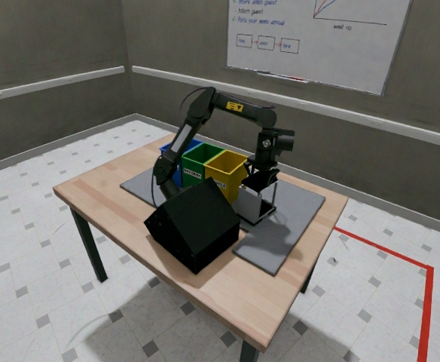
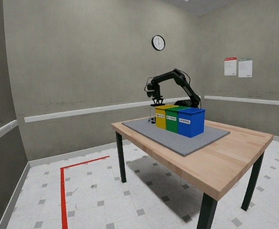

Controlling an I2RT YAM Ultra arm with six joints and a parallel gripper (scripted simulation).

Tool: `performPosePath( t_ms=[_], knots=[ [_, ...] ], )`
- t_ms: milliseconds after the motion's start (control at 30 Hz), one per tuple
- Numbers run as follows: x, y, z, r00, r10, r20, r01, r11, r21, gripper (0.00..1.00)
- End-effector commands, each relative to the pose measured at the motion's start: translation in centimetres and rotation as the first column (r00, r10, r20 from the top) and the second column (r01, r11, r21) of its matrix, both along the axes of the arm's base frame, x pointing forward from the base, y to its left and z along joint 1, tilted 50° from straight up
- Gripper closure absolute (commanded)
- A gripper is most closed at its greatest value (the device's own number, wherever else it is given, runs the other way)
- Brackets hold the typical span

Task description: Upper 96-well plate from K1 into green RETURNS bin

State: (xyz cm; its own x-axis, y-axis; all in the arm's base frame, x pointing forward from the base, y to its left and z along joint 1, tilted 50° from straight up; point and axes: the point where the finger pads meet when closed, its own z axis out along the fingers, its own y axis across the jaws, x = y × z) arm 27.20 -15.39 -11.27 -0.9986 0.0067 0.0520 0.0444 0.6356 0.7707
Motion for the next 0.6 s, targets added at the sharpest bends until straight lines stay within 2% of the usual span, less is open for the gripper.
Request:
performPosePath(
  t_ms=[0, 200, 433, 567],
  knots=[
    [0.6, -2.6, 2.0, 0.999, -0.027, 0.044, 0.028, 0.999, -0.035, 1.0],
    [0.6, -3.1, 2.5, 0.999, -0.028, 0.045, 0.029, 0.999, -0.035, 1.0],
    [0.0, -3.5, 2.2, 0.999, -0.027, 0.02, 0.027, 1.0, -0.01, 1.0],
    [0.4, -3.9, 2.9, 0.999, -0.031, 0.035, 0.031, 0.999, -0.021, 1.0]
  ],
)
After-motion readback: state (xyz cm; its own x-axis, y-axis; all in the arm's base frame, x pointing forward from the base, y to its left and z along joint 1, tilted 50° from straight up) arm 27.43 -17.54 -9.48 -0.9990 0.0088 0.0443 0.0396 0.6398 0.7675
